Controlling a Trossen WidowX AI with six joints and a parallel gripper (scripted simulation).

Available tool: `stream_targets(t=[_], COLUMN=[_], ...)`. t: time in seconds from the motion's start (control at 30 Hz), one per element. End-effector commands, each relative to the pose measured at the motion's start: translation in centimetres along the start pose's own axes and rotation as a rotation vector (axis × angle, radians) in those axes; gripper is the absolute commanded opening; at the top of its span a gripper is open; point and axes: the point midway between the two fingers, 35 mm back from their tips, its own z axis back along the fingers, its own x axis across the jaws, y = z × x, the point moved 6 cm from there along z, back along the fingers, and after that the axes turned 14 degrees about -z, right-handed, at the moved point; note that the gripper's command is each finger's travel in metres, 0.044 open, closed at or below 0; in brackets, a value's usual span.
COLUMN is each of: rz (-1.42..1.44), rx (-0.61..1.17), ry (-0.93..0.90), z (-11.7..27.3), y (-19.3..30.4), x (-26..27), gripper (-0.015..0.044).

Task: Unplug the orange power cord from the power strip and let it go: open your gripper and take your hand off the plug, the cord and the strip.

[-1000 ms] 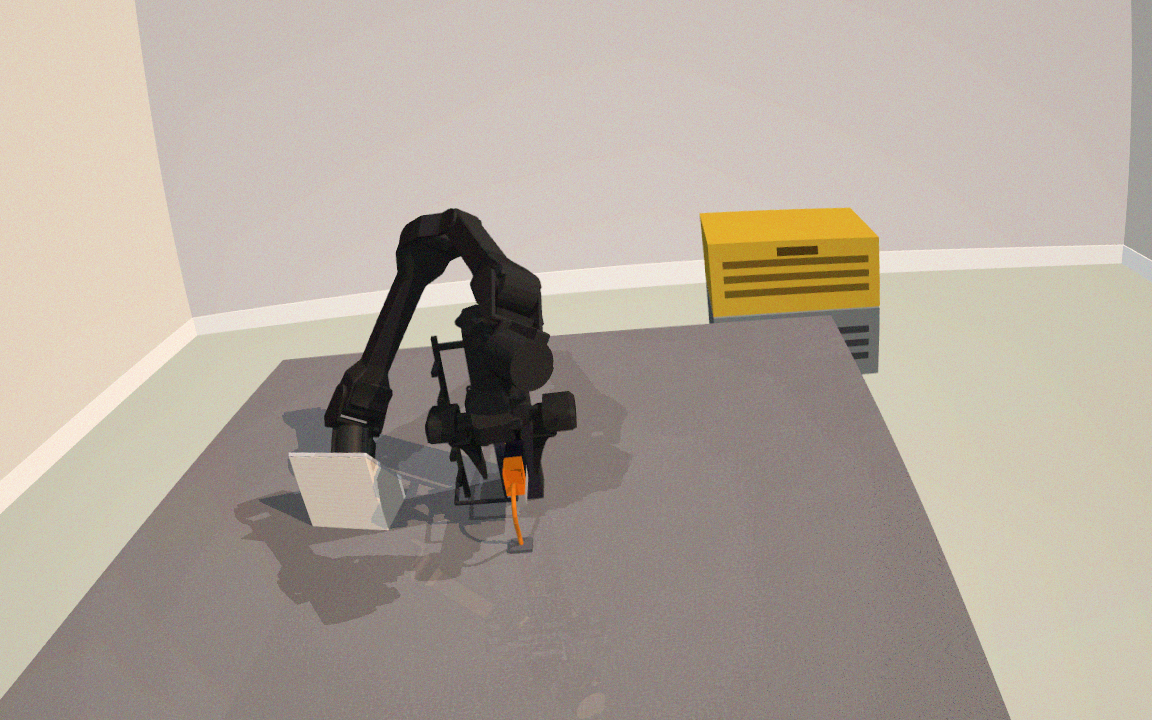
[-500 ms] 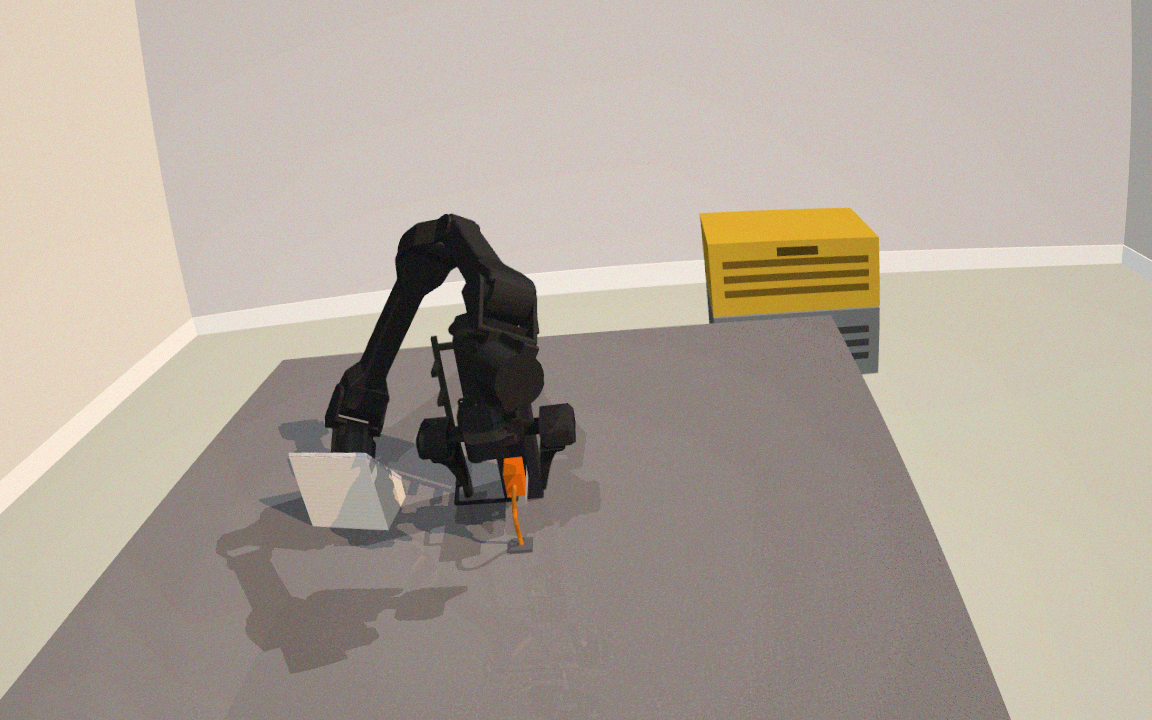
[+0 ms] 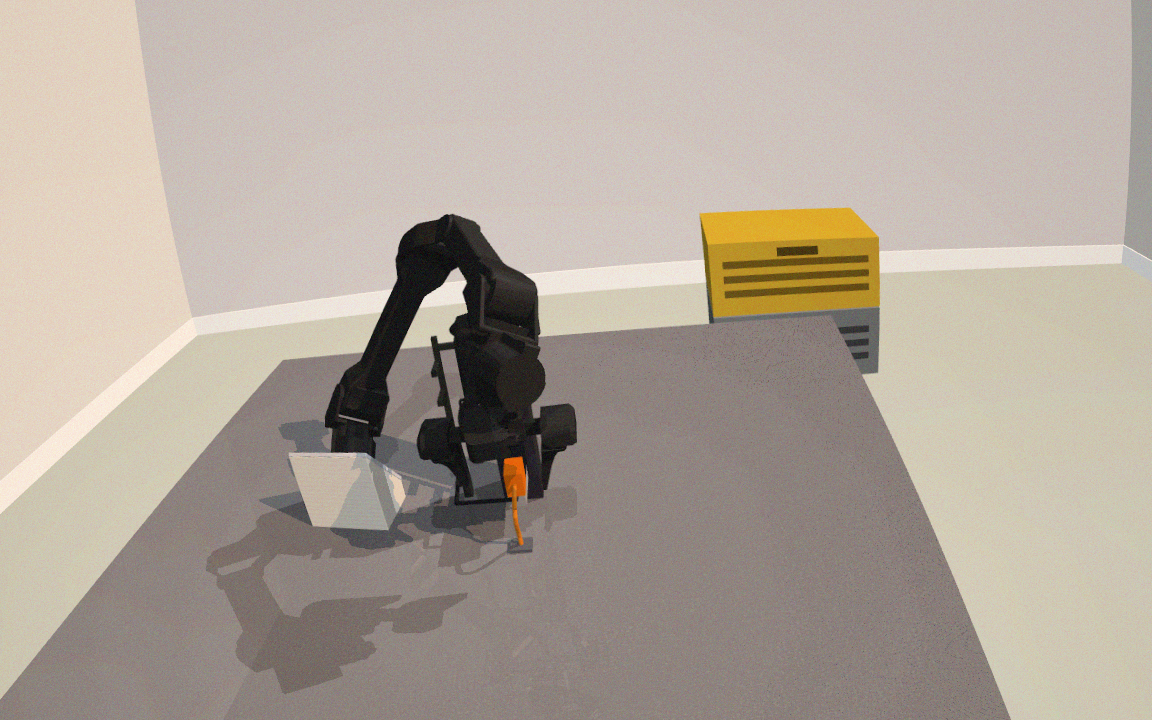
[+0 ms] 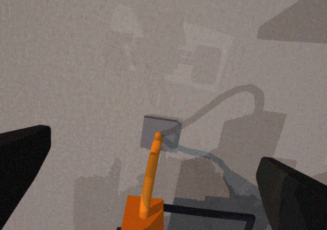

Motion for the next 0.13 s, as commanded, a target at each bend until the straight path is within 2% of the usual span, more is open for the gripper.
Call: stream_targets(t=[0.0,0.1], rz=[0.005,0.005], rx=[-0.001,-0.001], ry=[0.005,0.005], z=[-0.03,-0.03], y=[-0.01,-0.01], x=[-0.02,-0.02], gripper=[0.044,0.044])
